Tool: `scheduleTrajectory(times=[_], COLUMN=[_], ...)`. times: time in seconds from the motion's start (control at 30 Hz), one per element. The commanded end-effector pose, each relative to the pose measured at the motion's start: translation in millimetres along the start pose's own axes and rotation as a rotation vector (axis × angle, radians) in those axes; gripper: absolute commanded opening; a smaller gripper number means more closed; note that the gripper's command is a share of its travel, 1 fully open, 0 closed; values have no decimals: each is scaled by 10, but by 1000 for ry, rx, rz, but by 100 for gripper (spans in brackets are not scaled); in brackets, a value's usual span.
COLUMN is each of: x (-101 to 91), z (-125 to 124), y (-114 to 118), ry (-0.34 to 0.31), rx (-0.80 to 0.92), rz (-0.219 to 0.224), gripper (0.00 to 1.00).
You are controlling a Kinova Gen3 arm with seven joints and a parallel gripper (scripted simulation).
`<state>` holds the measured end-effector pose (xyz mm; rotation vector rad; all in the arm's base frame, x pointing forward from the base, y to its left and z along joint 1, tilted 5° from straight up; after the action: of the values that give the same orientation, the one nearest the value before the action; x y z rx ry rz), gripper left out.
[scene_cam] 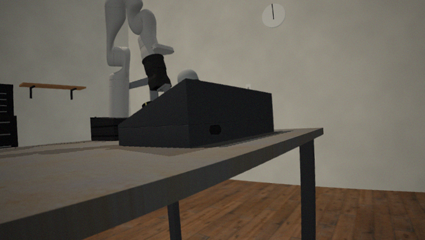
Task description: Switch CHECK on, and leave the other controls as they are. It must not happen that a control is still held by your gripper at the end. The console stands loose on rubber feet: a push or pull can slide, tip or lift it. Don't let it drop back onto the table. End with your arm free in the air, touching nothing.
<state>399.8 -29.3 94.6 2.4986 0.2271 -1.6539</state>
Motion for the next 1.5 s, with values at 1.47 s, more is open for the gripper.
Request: scheduleTrajectory(times=[1.47], x=[-636], z=[-37], y=[11], ry=[11], rx=[-7], rz=[11], gripper=[0])
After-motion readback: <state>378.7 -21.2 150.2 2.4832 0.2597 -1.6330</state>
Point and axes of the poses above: the point where the finger pads meet when closed, its own x axis out along the fingers, its own y axis across the jaws, z = x × y, the point moved 2 cm from there along -x, back along the fingers, and after that the axes turned 7 degrees about -x, right-handed, at the moved point
